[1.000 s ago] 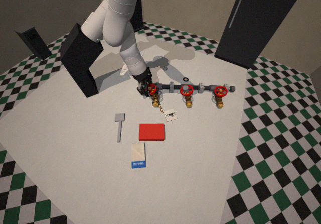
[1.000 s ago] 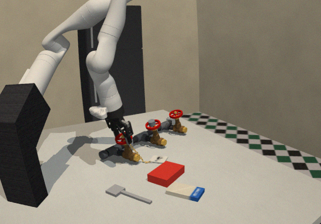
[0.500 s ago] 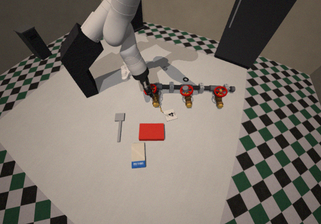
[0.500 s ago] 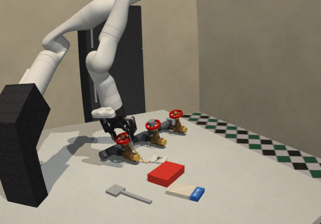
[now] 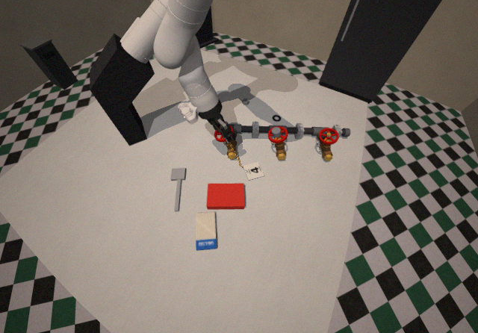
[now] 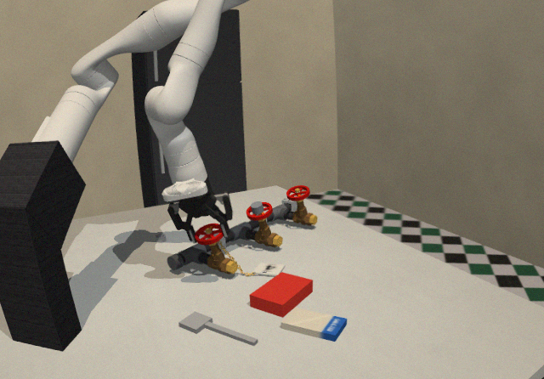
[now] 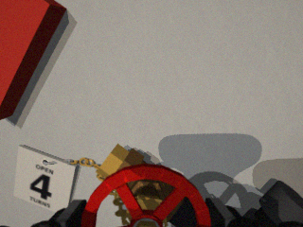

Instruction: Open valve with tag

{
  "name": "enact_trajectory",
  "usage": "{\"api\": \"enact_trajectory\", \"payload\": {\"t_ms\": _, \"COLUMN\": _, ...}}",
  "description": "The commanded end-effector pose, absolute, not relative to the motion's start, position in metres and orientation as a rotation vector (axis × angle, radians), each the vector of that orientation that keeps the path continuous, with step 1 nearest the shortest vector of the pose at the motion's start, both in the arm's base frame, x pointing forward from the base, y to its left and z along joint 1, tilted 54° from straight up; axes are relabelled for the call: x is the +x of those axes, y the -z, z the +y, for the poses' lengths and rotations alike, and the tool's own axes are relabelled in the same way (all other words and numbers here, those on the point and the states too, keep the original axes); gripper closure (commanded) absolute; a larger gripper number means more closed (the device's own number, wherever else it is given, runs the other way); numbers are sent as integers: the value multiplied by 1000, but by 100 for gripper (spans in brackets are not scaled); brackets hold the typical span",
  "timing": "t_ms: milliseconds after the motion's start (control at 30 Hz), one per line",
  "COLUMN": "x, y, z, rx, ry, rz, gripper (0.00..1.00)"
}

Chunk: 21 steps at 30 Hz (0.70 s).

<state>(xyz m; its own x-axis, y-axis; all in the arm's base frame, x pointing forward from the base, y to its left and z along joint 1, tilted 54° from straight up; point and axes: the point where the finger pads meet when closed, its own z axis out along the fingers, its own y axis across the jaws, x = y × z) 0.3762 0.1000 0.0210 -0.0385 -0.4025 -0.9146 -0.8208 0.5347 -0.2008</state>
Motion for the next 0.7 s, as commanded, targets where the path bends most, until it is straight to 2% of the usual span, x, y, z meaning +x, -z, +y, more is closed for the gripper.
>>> {"api": "enact_trajectory", "payload": {"t_ms": 0, "x": 376, "y": -26, "z": 103, "rx": -1104, "ry": -414, "rz": 1598, "gripper": 25}}
{"api": "enact_trajectory", "payload": {"t_ms": 667, "x": 376, "y": -26, "z": 103, "rx": -1271, "ry": -262, "rz": 1452, "gripper": 25}}
